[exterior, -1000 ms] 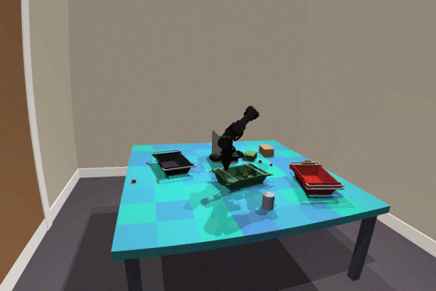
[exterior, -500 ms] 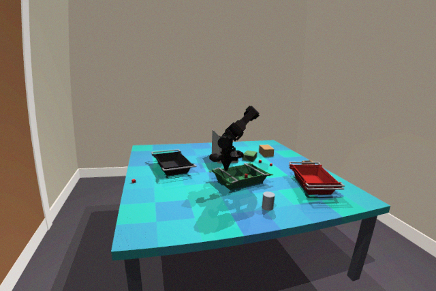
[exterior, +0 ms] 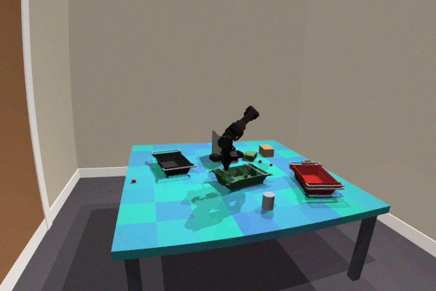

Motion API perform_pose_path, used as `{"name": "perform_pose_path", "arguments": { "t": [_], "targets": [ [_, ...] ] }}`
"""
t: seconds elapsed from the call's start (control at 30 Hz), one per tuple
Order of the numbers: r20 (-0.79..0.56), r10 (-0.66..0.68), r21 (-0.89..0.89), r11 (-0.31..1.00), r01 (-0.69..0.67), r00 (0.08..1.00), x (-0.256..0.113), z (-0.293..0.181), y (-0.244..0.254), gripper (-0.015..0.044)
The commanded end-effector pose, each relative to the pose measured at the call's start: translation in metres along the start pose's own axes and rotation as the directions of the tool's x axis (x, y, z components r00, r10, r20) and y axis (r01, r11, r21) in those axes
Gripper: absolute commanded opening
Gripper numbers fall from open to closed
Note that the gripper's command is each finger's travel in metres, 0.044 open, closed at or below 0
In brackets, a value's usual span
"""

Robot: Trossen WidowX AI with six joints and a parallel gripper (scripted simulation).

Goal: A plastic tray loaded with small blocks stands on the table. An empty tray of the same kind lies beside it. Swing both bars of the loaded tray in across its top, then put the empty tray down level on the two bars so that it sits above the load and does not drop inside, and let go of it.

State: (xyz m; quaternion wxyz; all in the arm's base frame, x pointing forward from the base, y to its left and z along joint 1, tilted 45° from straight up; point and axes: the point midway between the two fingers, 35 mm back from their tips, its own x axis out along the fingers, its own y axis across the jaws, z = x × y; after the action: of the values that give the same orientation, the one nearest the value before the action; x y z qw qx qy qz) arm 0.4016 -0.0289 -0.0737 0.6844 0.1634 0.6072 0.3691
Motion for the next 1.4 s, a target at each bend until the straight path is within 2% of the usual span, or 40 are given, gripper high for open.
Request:
{"name": "perform_pose_path", "arguments": {
  "t": [0.0, 0.07, 0.33, 0.57, 0.6, 0.63, 0.77, 0.97, 1.17, 1.37],
  "targets": [
    [0.000, 0.000, 0.000, 1.000, 0.000, 1.000, 0.000, 0.000, 0.000, 0.0000],
    [0.000, 0.000, 0.000, 1.000, 0.000, 1.000, 0.000, 0.000, 0.000, 0.0000],
    [0.000, -0.001, 0.000, 1.000, 0.001, 1.000, -0.007, 0.001, 0.000, 0.0210],
    [-0.002, -0.002, 0.001, 1.000, 0.002, 1.000, -0.092, -0.003, 0.002, 0.0394],
    [-0.002, -0.001, 0.001, 1.000, 0.001, 1.000, -0.095, -0.003, 0.002, 0.0420],
    [-0.007, 0.009, 0.007, 1.000, -0.009, 1.000, -0.064, -0.002, -0.001, 0.0440],
    [0.006, -0.004, 0.027, 1.000, 0.004, 1.000, -0.069, -0.029, -0.026, 0.0440],
    [0.030, -0.031, 0.071, 0.997, 0.029, 0.999, -0.074, -0.107, -0.077, 0.0440],
    [0.005, -0.060, 0.073, 0.996, 0.060, 0.998, -0.065, -0.212, -0.112, 0.0440],
    [-0.016, -0.045, 0.065, 0.997, 0.046, 0.999, -0.038, -0.314, -0.113, 0.0440]
  ]
}}
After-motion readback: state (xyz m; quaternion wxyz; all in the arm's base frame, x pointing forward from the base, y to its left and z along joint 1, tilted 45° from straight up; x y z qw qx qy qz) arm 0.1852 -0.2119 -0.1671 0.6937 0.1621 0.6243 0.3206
